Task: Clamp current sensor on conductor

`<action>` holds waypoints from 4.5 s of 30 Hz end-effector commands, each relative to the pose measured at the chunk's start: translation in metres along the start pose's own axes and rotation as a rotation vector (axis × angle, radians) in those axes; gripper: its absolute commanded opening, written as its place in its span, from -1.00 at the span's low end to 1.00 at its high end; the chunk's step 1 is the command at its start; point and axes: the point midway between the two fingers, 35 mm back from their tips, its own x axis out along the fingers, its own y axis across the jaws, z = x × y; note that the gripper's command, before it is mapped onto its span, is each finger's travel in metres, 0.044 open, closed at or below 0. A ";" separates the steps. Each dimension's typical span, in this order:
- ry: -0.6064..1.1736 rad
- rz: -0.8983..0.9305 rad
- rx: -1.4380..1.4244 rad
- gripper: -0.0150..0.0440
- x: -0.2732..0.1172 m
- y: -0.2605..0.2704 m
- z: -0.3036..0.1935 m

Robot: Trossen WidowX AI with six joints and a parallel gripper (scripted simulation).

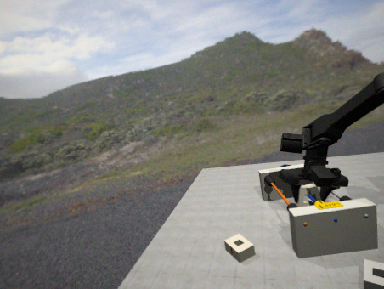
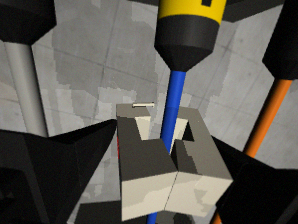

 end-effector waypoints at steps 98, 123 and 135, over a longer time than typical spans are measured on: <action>0.009 0.230 0.001 -0.49 -0.013 -0.003 0.000; 0.009 0.230 0.001 -0.49 -0.013 -0.003 0.000; 0.009 0.230 0.001 -0.49 -0.013 -0.003 0.000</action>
